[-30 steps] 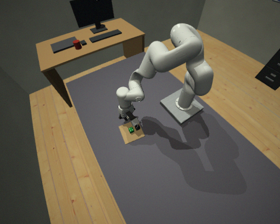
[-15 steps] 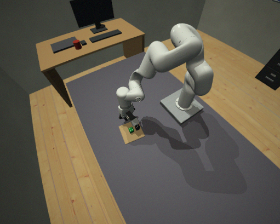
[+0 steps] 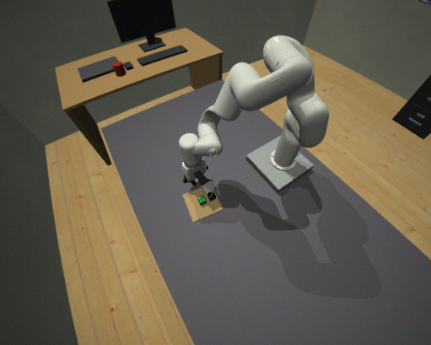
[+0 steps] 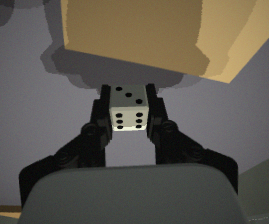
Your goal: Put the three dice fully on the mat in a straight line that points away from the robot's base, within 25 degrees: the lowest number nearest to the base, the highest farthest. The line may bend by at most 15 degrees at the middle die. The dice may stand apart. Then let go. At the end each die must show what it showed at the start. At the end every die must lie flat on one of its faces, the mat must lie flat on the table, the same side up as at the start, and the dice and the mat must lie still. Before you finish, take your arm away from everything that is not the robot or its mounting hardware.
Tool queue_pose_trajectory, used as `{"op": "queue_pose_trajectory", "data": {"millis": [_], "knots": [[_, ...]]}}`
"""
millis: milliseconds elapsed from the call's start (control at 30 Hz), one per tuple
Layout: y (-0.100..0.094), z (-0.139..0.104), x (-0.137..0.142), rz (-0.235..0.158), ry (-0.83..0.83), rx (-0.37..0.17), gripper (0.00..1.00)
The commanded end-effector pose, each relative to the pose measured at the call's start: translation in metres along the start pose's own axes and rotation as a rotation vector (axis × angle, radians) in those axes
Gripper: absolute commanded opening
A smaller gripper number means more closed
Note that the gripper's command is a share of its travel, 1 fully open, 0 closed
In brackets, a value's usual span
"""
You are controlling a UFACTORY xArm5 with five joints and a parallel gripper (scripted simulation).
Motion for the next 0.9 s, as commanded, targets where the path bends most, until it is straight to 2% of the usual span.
{"op": "queue_pose_trajectory", "data": {"millis": [0,333,433,867], "knots": [[-0.008,0.000,0.001,-0.005,0.000,-0.001,0.27],[-0.077,-0.001,0.001,-0.005,0.000,-0.001,0.27],[-0.091,-0.001,0.001,-0.005,0.000,-0.001,0.27],[-0.098,-0.001,0.001,-0.005,0.000,-0.001,0.27]]}}
Point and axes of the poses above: the point where the finger pads meet when closed, its own y axis out along the fingers, its own x axis across the jaws, z = x × y, the point moved 10 cm from there along -y, back along the fingers, and after that the axes turned 14 degrees about y, right-handed, at the moved point
